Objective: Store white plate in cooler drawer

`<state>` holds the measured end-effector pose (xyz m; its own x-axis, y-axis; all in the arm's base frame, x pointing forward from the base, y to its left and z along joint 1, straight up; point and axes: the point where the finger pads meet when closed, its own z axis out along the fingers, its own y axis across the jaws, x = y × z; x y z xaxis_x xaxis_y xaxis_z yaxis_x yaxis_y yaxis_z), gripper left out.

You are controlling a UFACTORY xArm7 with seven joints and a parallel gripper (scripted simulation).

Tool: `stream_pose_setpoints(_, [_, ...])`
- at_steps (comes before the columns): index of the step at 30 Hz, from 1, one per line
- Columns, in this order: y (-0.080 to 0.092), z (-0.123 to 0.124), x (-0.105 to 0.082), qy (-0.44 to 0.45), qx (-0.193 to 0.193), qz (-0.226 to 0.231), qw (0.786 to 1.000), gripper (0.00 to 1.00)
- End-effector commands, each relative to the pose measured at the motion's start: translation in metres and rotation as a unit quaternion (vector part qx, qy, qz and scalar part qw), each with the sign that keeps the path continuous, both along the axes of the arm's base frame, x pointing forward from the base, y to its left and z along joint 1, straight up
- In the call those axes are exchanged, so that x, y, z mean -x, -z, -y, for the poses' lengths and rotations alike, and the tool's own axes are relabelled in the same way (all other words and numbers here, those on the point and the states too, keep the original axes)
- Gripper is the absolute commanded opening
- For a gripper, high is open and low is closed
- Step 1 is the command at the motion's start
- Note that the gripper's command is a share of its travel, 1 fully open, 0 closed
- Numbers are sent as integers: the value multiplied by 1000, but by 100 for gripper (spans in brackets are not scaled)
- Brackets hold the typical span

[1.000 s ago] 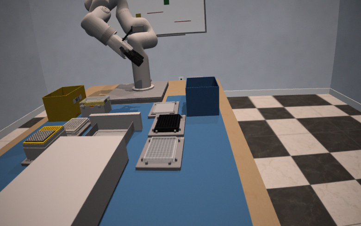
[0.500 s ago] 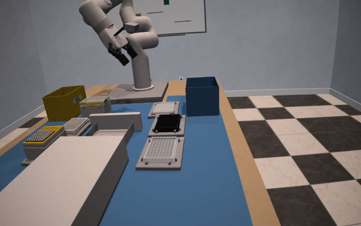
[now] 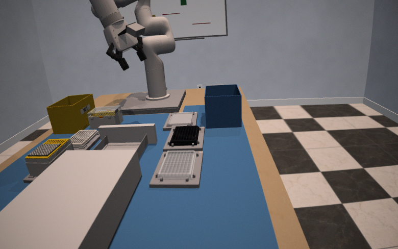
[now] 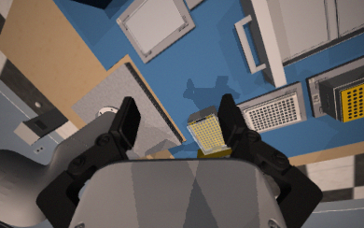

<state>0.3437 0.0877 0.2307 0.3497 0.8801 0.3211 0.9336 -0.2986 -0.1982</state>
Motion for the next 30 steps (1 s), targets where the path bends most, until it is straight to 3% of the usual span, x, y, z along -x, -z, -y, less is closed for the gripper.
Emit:
stream_pose_setpoints(1, [-5,4,-12,73,44,-11,996,100])
stream_pose_setpoints(12, [-9,8,-34,194,100,-27,976,100])
stream_pose_setpoints(26, [-7,6,-58,382,163,-46,909,100])
stream_pose_setpoints(28, [-7,6,-58,382,163,-46,909,100])
stream_pose_setpoints(30, [-5,4,-67,411,170,-49,894,100])
